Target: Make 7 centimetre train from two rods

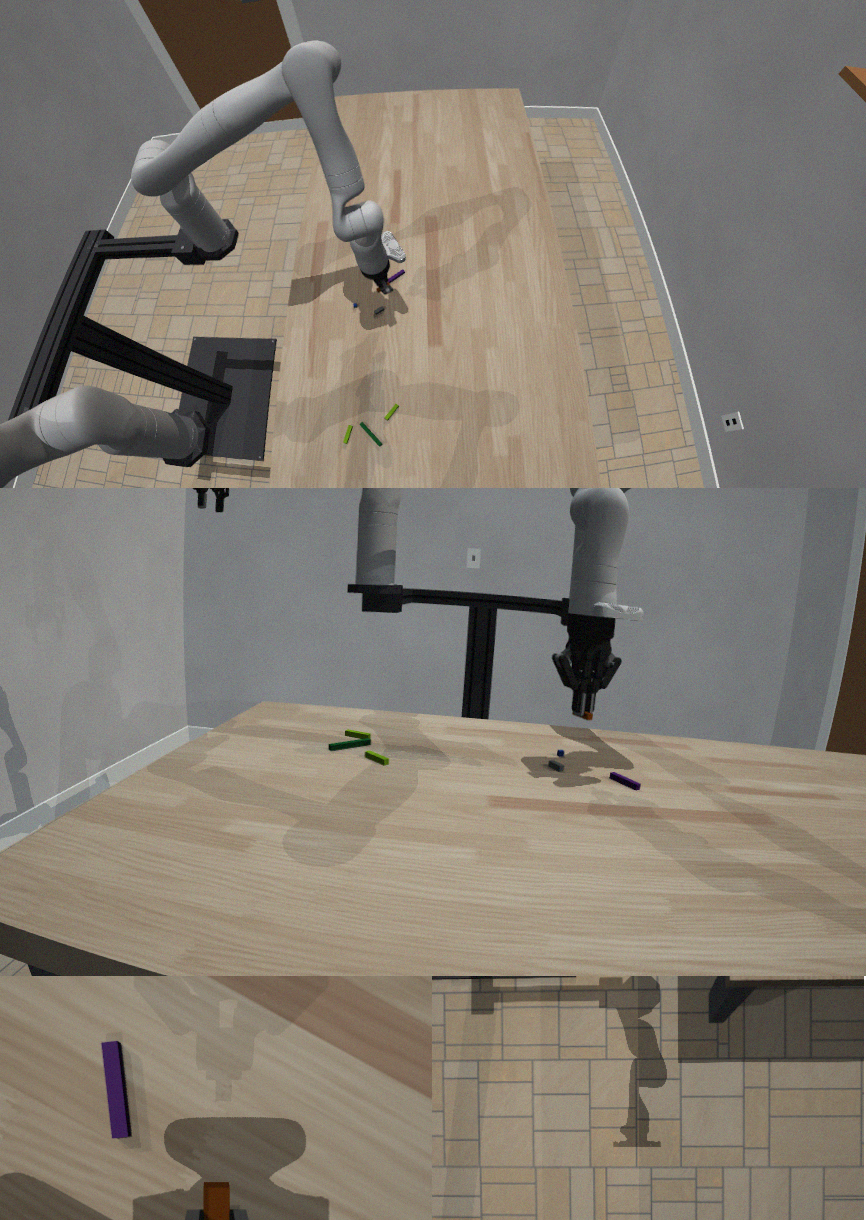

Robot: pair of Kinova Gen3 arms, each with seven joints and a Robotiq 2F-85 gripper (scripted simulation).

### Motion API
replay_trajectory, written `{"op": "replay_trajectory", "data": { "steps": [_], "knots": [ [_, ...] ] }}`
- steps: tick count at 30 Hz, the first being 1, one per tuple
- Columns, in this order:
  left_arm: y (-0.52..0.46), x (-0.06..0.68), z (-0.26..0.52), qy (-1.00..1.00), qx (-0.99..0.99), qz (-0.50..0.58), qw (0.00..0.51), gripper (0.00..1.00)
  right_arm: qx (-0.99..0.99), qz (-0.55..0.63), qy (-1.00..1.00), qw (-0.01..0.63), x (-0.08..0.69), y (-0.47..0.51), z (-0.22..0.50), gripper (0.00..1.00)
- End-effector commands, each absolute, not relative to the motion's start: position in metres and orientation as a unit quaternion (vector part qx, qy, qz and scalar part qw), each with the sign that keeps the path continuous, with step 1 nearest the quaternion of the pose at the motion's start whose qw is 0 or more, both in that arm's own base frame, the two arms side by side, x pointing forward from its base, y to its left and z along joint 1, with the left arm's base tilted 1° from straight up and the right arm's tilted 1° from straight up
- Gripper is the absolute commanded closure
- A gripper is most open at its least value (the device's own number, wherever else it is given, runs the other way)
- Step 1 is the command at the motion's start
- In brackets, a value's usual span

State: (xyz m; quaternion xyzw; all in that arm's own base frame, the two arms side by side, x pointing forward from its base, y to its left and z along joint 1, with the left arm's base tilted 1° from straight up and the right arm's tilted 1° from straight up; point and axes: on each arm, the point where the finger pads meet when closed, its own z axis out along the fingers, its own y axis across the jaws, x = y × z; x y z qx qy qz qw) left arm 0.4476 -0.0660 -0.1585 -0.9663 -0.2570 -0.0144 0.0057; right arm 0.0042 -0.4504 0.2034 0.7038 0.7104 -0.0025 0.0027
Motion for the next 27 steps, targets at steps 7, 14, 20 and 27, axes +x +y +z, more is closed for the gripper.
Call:
{"op": "replay_trajectory", "data": {
  "steps": [7,14,20,27],
  "knots": [
    [-0.0727,0.4548,-0.1568,-0.284,-0.959,-0.005,0.003,0.827,0.704,-0.003,0.710,0.003,0.0042,-0.4507,0.2040,0.002],
    [-0.0728,0.4549,-0.1568,-0.285,-0.959,-0.005,0.003,0.827,0.704,-0.003,0.710,0.003,0.0042,-0.4507,0.2040,0.002],
    [-0.0728,0.4549,-0.1569,-0.285,-0.959,-0.005,0.003,0.827,0.704,-0.003,0.710,0.003,0.0042,-0.4507,0.2040,0.002],
    [-0.0728,0.4549,-0.1617,-0.285,-0.959,-0.005,0.003,0.827,0.704,-0.003,0.710,0.003,0.0042,-0.4507,0.2040,0.002]
  ]
}}
